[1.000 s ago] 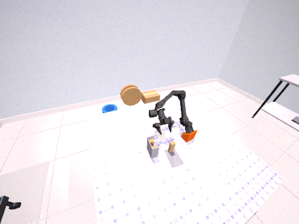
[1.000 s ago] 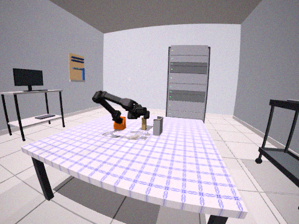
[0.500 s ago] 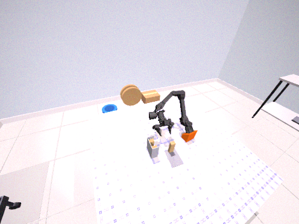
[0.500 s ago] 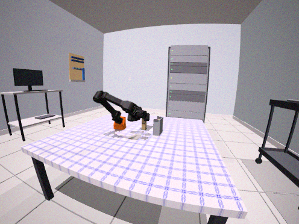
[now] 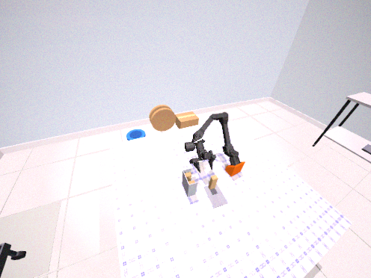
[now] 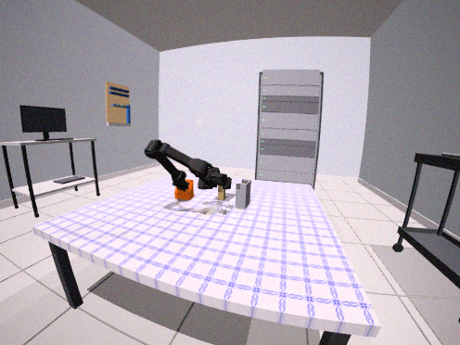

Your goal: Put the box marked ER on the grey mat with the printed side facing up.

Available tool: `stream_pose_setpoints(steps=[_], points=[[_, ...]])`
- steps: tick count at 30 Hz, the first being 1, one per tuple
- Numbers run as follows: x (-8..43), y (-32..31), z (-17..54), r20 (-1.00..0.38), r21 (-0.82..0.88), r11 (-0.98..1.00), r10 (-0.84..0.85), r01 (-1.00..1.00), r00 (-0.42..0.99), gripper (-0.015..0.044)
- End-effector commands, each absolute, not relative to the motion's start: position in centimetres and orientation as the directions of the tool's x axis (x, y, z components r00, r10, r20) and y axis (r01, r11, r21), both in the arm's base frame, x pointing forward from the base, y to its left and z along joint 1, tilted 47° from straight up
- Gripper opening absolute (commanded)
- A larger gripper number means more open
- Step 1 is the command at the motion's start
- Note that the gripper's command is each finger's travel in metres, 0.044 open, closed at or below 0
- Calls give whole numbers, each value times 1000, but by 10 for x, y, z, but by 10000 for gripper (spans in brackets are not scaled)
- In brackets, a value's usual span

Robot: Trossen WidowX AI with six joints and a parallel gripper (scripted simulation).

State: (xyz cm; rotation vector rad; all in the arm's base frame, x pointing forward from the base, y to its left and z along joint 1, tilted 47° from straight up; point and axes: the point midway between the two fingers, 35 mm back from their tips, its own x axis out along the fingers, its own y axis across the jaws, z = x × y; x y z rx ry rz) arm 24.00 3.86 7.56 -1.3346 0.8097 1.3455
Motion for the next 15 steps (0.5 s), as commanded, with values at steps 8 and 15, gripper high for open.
stream_pose_setpoints(steps=[8, 15], points=[[242, 37, 54, -969, -186, -246, 205, -951, 136, 440], [242, 35, 43, -969, -185, -246, 205, -951, 136, 440]])
